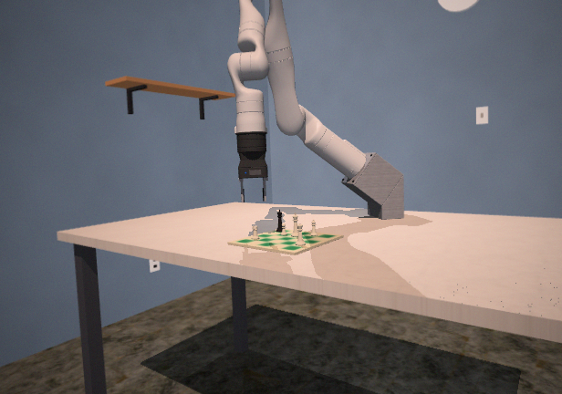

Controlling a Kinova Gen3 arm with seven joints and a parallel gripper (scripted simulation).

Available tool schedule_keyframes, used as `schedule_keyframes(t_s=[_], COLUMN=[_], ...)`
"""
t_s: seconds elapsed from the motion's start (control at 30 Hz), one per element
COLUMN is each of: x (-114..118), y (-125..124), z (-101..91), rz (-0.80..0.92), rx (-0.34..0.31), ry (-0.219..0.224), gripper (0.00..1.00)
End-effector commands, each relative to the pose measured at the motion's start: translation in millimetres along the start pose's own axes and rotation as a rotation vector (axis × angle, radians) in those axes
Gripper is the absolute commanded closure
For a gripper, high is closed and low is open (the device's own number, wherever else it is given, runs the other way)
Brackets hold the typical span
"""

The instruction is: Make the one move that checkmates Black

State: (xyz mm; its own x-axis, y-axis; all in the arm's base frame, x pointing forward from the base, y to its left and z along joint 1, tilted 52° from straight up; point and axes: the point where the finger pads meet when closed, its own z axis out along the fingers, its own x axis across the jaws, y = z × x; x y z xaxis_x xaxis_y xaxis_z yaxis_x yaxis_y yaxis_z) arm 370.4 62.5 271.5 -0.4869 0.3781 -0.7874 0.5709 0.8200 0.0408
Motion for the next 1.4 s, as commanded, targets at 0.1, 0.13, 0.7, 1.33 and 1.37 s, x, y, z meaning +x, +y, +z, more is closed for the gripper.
schedule_keyframes(t_s=[0.1, 0.13, 0.7, 1.33, 1.37], x=[0, 0, 0, 0, 0], y=[0, 0, 0, 0, 0], z=[-0.5, -0.9, -52.3, -76.8, -76.8], rz=[0.0, 0.0, 0.0, 0.0, 0.0], rx=[-0.001, -0.001, -0.001, -0.001, -0.001], ry=[0.0, 0.0, 0.0, 0.0, 0.0], gripper=[0.0, 0.0, 0.0, 0.0, 0.0])
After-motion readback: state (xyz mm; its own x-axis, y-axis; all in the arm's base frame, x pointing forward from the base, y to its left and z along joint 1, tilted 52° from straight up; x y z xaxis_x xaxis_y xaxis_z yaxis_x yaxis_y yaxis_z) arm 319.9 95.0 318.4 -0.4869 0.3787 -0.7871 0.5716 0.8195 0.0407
